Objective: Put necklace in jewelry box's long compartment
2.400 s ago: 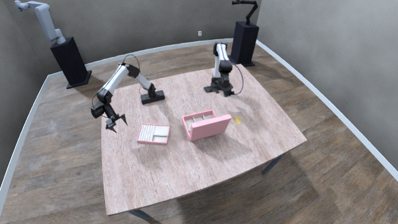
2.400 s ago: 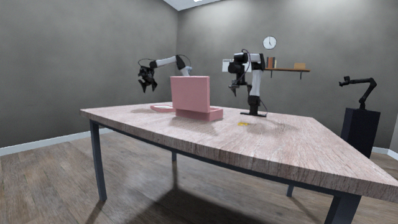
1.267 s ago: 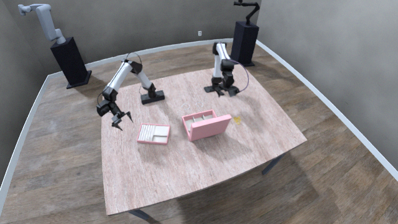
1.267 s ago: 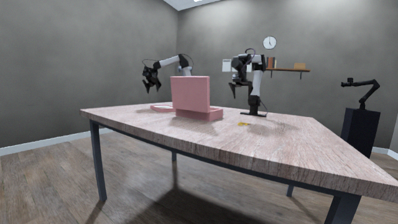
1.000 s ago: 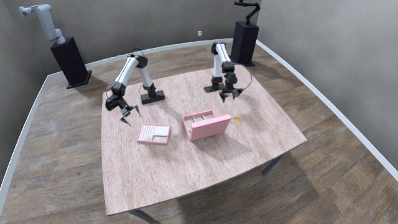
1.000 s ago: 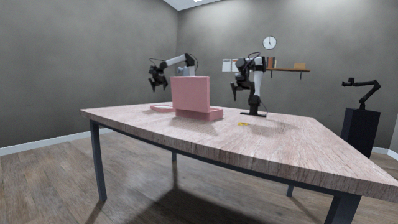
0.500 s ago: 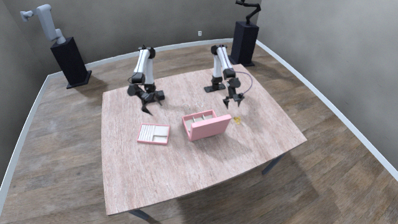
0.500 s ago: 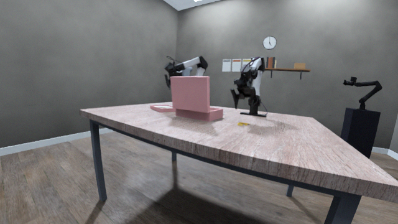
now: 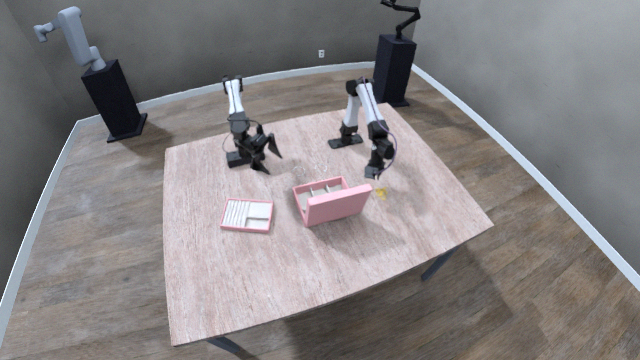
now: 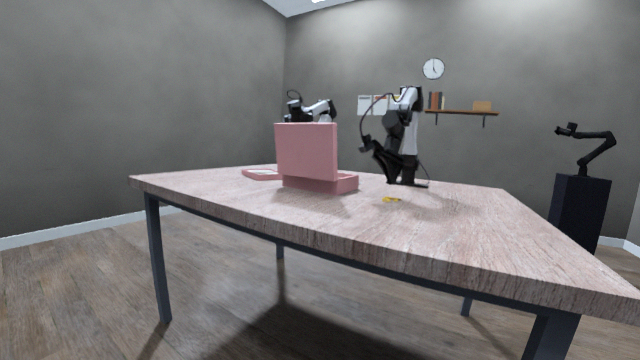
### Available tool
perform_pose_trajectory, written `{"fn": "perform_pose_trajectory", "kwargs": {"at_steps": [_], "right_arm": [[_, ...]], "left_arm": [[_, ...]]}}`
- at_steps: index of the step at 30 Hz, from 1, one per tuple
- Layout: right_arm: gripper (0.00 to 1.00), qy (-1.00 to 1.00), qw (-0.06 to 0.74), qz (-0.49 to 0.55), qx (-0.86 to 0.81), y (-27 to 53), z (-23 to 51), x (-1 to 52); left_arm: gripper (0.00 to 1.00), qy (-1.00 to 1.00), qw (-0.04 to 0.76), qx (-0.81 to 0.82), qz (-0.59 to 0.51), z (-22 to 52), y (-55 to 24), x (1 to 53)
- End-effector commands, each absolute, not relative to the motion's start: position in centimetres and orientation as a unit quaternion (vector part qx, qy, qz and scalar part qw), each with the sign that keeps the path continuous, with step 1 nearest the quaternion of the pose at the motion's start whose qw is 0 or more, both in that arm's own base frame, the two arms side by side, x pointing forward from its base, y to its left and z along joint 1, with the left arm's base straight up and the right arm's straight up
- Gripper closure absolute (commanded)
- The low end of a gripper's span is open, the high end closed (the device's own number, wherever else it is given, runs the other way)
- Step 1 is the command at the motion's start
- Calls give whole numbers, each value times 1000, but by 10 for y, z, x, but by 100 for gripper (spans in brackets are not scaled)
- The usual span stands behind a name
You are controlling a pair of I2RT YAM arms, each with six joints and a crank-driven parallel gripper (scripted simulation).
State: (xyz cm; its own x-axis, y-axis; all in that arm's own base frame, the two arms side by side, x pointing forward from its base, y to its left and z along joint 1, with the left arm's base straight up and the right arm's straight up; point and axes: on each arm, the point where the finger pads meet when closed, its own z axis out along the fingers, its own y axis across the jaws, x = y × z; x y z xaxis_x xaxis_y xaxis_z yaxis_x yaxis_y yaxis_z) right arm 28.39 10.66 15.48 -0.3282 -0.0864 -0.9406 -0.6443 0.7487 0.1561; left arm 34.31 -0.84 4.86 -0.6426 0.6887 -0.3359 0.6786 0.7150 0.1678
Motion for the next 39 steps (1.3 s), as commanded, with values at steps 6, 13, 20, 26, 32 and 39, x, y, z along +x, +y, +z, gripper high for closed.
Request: {"fn": "perform_pose_trajectory", "kwargs": {"at_steps": [6,13,20,26,32,39], "right_arm": [[0,717,608,259,-221,172,171,294],[0,676,637,282,-242,224,182,283],[0,620,664,314,-276,293,201,266],[0,599,668,330,-294,332,201,256],[0,592,666,337,-305,351,198,250],[0,598,652,343,-316,361,189,245]], "left_arm": [[84,824,43,566,5,40,-7,349],[84,790,4,613,4,33,-9,358],[84,784,-1,620,0,18,-16,365],[84,785,4,619,2,9,-15,367],[84,786,-4,619,-2,-3,-14,362],[84,784,6,620,3,1,-12,365]]}}
